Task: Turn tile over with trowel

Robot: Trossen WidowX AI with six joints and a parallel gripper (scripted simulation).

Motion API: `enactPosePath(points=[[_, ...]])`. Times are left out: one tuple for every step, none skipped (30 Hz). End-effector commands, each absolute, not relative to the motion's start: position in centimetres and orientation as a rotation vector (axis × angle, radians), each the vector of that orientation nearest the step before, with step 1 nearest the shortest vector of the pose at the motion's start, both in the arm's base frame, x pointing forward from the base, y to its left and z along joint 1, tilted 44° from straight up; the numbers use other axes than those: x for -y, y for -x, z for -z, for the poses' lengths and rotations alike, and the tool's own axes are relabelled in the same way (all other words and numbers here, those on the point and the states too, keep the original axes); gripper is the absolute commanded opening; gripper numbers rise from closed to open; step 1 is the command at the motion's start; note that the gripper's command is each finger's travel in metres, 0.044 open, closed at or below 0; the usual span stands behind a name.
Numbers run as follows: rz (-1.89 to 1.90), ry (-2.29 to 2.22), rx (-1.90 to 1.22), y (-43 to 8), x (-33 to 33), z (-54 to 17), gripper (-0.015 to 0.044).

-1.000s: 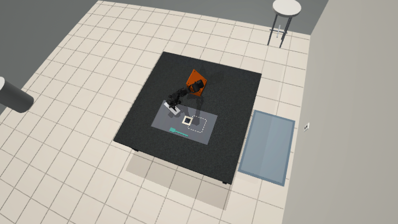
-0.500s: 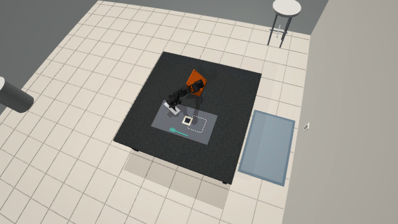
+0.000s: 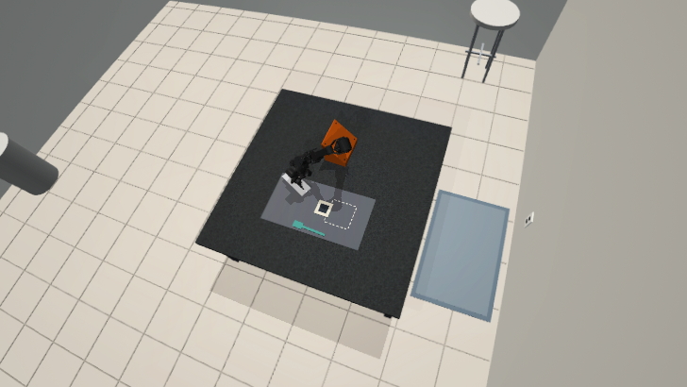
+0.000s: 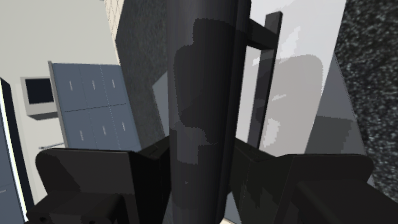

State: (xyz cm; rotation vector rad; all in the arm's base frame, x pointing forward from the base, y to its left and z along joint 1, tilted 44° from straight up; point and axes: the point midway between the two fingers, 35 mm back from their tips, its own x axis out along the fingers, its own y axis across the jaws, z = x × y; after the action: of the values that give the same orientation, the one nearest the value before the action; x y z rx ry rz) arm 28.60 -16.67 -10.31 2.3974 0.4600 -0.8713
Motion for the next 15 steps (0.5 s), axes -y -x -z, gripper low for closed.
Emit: enactPosePath(points=[[0.851,-2.387,-0.441,-28.6,18.3,8.6,0.0],[0.851,-2.387,-0.441,-28.6,18.3,8.6,0.0],[0.851,-2.387,-0.441,-28.6,18.3,8.6,0.0],[0.851,-2.387,-0.441,-28.6,18.3,8.6,0.0],[0.851,-2.387,-0.441,-28.6,18.3,8.6,0.0],[0.851,-2.387,-0.441,-28.6,18.3,8.6,0.0],[0.851,-2.387,-0.441,-28.6,18.3,8.6,0.0],[0.851,-2.387,-0.441,-28.6,18.3,8.6,0.0],[0.851,-2.387,-0.441,-28.6,18.3,8.6,0.0],[0.851,-2.387,-0.441,-28.6,18.3,8.6,0.0],[0.851,-2.387,-0.441,-28.6,18.3,8.6,0.0],[0.845,-2.384,-0.443,-28.7,18.2,8.6,0.0],[0.828,-2.376,-0.449,-29.1,18.1,8.4,0.0],[0.8,-2.363,-0.461,-29.7,17.9,8.1,0.0],[0.766,-2.347,-0.474,-30.4,17.6,7.8,0.0]])
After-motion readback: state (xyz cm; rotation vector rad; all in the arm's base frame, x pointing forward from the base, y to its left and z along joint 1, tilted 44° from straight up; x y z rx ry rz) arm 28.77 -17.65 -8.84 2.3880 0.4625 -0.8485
